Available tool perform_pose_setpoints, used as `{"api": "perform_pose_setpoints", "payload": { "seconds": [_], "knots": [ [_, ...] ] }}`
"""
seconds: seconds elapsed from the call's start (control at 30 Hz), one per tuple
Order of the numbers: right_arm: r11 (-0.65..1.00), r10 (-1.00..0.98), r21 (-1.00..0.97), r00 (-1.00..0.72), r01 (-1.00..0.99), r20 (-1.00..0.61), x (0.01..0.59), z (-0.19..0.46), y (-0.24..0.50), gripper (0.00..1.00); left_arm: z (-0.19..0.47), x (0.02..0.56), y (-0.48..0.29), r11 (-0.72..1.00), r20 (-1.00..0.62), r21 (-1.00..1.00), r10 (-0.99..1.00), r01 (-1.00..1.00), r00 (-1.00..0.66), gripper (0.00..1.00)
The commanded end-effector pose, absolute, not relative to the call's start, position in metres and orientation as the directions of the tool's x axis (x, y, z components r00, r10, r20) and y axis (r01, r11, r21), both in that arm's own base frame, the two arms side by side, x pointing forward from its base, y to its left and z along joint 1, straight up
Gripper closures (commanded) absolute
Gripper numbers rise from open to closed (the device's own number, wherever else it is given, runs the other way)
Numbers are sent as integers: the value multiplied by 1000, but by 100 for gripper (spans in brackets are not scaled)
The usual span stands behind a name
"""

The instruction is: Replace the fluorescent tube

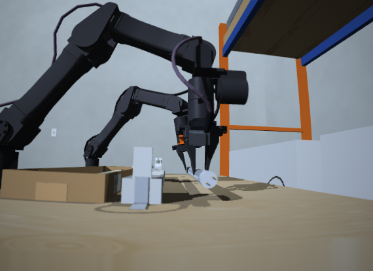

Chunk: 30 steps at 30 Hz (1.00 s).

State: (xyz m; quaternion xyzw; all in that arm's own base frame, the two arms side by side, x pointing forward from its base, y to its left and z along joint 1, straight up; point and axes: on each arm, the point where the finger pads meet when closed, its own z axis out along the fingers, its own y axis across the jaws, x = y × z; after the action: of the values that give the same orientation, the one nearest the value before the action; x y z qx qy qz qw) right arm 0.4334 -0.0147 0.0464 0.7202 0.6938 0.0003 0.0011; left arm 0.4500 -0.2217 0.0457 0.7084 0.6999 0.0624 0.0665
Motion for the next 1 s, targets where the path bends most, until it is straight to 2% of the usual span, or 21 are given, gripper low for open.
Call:
{"api": "perform_pose_setpoints", "payload": {
  "seconds": [0.0, 0.17, 0.8, 0.97],
  "knots": [
    [-34, 999, 46, 34, 998, -8, 436, 54, -15, 89, 65, 455, -230, -8, -29, 249, 999, 968, 16, 89],
    [-34, 999, 68, 34, 997, -8, 441, 72, -15, 89, 79, 460, -220, 7, -36, 255, 999, 967, 3, 89],
    [-37, 999, 57, 38, 998, -11, 433, 53, -18, 89, 64, 454, -229, -7, -28, 264, 1000, 964, 15, 89],
    [-36, 999, 82, 37, 996, -11, 438, 66, -19, 89, 82, 465, -226, 18, -60, 299, 998, 954, -1, 89]
  ]
}}
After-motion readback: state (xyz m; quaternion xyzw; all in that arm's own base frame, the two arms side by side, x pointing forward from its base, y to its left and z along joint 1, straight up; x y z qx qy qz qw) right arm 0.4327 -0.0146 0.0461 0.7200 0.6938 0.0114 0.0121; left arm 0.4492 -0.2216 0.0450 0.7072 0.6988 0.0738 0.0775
